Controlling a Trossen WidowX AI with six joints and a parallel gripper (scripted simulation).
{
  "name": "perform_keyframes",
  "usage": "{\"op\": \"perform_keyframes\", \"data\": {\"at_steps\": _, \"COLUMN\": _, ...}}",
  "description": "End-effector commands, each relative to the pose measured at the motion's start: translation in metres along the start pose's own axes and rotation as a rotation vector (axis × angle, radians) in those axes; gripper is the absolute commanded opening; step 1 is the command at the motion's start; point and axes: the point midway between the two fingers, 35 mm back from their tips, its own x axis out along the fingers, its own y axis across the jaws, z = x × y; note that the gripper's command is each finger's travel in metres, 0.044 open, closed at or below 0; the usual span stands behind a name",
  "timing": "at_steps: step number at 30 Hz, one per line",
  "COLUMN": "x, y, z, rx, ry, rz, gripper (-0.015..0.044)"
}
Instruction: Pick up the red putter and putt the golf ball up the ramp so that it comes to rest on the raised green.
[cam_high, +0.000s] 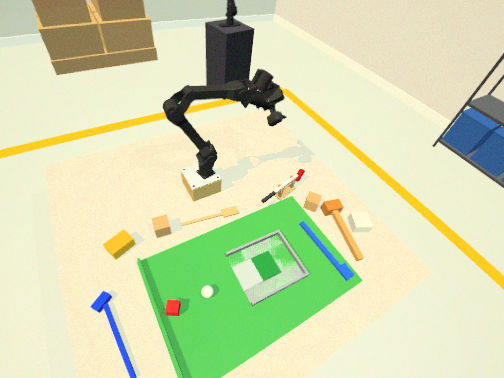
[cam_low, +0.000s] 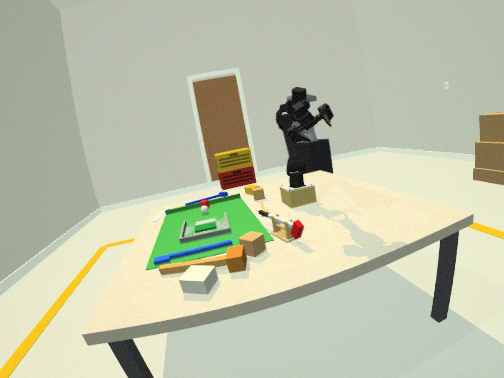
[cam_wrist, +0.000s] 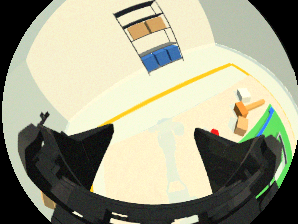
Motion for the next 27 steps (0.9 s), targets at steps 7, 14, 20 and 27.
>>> {"op": "perform_keyframes", "data": {"at_steps": 7, "x": 0.034, "y": -0.140, "z": -0.028, "rx": -0.372, "ry": 0.308, "rz": -0.264, "gripper": 0.0440}}
{"op": "perform_keyframes", "data": {"at_steps": 14, "x": 0.028, "y": -0.215, "z": -0.056, "rx": -0.531, "ry": 0.526, "rz": -0.283, "gripper": 0.0440}}
{"op": "perform_keyframes", "data": {"at_steps": 20, "x": 0.011, "y": -0.270, "z": -0.087, "rx": -0.629, "ry": 0.706, "rz": -0.222, "gripper": 0.0440}}
{"op": "perform_keyframes", "data": {"at_steps": 27, "x": -0.016, "y": -0.321, "z": -0.127, "rx": -0.706, "ry": 0.860, "rz": -0.072, "gripper": 0.0440}}
